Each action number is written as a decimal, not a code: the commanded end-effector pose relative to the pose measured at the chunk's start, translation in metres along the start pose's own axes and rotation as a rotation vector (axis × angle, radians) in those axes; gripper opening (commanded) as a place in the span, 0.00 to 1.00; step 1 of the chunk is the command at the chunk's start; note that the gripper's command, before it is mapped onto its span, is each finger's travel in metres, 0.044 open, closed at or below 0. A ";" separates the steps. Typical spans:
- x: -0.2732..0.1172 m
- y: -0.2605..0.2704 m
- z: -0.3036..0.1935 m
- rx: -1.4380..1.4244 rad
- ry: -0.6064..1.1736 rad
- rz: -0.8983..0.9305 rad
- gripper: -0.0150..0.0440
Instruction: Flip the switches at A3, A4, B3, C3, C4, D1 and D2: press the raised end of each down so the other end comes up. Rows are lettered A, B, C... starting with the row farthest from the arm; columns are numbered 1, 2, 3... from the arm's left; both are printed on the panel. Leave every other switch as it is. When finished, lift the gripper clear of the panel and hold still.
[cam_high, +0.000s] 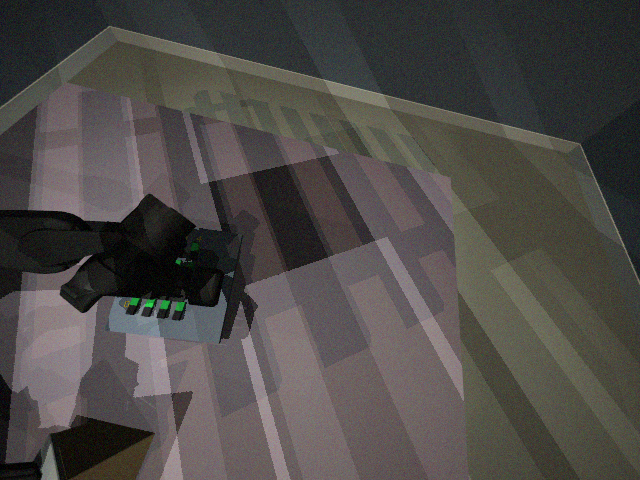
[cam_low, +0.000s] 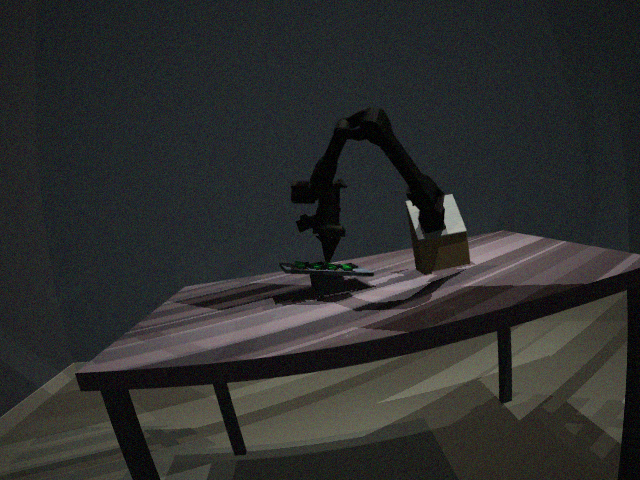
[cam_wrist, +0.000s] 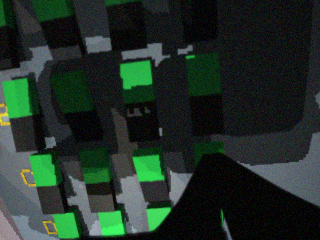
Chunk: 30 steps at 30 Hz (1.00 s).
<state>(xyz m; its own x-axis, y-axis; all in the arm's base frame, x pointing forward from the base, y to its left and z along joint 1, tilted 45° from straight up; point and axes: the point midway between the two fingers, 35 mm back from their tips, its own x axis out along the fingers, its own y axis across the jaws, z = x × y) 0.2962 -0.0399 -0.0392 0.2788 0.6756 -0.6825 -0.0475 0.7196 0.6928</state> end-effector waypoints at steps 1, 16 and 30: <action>0.001 0.001 0.000 0.002 -0.002 0.005 0.25; 0.003 0.001 0.000 0.002 -0.002 0.005 0.25; -0.061 0.000 -0.002 0.002 -0.027 0.002 0.25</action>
<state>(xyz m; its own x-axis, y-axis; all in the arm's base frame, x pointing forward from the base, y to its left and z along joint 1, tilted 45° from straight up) 0.2832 -0.0650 -0.0140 0.2893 0.6808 -0.6730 -0.0418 0.7113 0.7016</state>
